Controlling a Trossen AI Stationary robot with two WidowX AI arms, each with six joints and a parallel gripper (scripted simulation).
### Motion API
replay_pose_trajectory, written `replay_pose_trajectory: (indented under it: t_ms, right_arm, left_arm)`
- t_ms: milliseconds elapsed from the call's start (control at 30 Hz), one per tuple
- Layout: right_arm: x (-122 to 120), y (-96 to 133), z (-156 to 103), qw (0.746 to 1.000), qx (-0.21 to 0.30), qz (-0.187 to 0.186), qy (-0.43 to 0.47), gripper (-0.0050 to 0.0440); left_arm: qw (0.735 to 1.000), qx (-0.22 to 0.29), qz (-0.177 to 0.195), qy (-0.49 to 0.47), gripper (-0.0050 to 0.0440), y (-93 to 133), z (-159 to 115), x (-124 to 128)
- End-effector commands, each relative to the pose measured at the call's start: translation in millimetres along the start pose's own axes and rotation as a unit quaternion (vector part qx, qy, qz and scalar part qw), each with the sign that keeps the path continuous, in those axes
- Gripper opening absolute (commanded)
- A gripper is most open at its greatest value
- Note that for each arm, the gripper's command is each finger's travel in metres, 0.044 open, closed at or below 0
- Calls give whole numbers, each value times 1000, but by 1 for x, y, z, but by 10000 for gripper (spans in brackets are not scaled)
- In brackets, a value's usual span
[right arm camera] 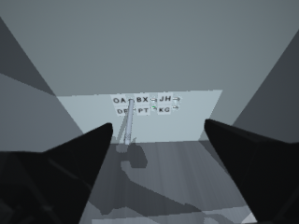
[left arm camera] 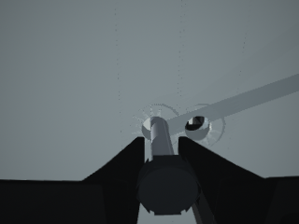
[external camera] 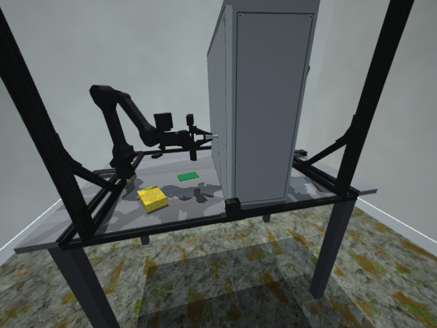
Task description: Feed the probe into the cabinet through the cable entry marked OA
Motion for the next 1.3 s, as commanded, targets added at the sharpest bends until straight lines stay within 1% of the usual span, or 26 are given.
replay_pose_trajectory:
  t_ms: [0,100,133,300,367,767,800,1267]
  right_arm:
    - [-1,0,0,1000,-1,-1,-1,440]
    - [-1,0,0,1000,-1,-1,-1,440]
    - [-1,0,0,1000,-1,-1,-1,440]
    - [-1,0,0,1000,-1,-1,-1,440]
    - [-1,0,0,1000,-1,-1,-1,440]
    - [-1,0,0,1000,-1,-1,-1,440]
    - [-1,0,0,1000,-1,-1,-1,440]
    - [-1,0,0,1000,-1,-1,-1,440]
  left_arm:
    - [1000,-1,2,1,0,-1,0,-2]
    - [1000,-1,2,1,0,0,-1,-7]
    - [1000,0,4,1,24,-1,0,-1]
    - [1000,0,4,1,144,-1,0,-1]
    - [1000,0,4,1,144,-1,0,-1]
    - [1000,0,4,1,432,-1,0,-1]
    - [1000,0,4,1,440,-1,0,-1]
    - [1000,0,4,1,440,-1,0,-1]
Point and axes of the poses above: on each arm, the point midway between the two fingers, 35 mm back from their tips, its own y axis back along the fingers, its own x axis across the jaws, z = x × y, the point moved 4 cm from there along y, back along the fingers, and after that the axes turned 8 degrees about y, right-handed, at the moved point
